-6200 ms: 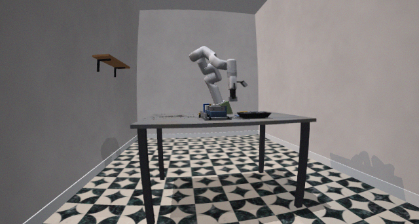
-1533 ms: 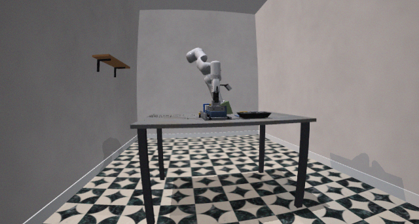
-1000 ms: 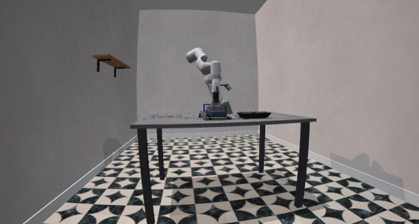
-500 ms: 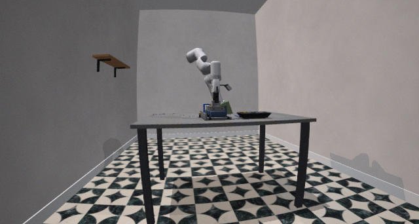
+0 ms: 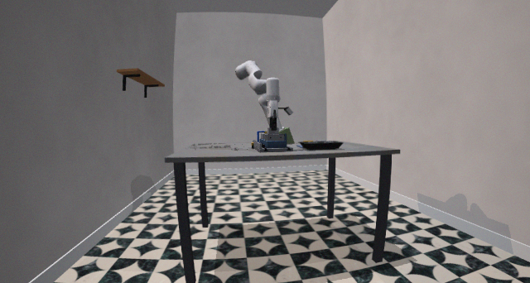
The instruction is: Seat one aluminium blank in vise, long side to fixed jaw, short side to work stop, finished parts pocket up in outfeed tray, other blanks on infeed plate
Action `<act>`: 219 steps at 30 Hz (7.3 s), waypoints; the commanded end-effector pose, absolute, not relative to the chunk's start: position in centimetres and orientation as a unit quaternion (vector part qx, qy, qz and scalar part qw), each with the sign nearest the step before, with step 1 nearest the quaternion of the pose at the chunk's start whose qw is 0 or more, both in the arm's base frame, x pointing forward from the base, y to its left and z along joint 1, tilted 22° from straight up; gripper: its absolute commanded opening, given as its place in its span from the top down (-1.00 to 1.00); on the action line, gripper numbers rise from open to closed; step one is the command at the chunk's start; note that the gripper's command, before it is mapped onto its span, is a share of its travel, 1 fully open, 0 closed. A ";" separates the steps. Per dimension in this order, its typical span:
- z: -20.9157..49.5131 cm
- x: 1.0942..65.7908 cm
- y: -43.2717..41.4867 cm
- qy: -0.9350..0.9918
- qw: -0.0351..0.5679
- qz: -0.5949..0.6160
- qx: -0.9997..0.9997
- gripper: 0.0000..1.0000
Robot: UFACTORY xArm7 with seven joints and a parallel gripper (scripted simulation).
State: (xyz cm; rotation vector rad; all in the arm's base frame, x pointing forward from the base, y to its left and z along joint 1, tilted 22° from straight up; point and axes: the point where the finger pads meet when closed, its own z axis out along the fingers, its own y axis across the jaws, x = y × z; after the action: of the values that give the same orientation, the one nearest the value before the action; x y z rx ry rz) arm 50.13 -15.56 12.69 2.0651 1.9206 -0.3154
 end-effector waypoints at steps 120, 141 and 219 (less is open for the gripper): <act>11.3 50.6 -15.5 0.669 0.153 -0.108 0.719 1.00; 11.3 50.6 -15.5 0.669 0.153 -0.108 0.719 1.00; 11.1 50.6 -15.6 0.669 0.153 -0.108 0.719 -0.37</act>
State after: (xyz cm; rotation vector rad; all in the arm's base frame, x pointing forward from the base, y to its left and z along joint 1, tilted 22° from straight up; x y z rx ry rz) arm 50.49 -15.68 10.89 2.0649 1.9205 -0.3152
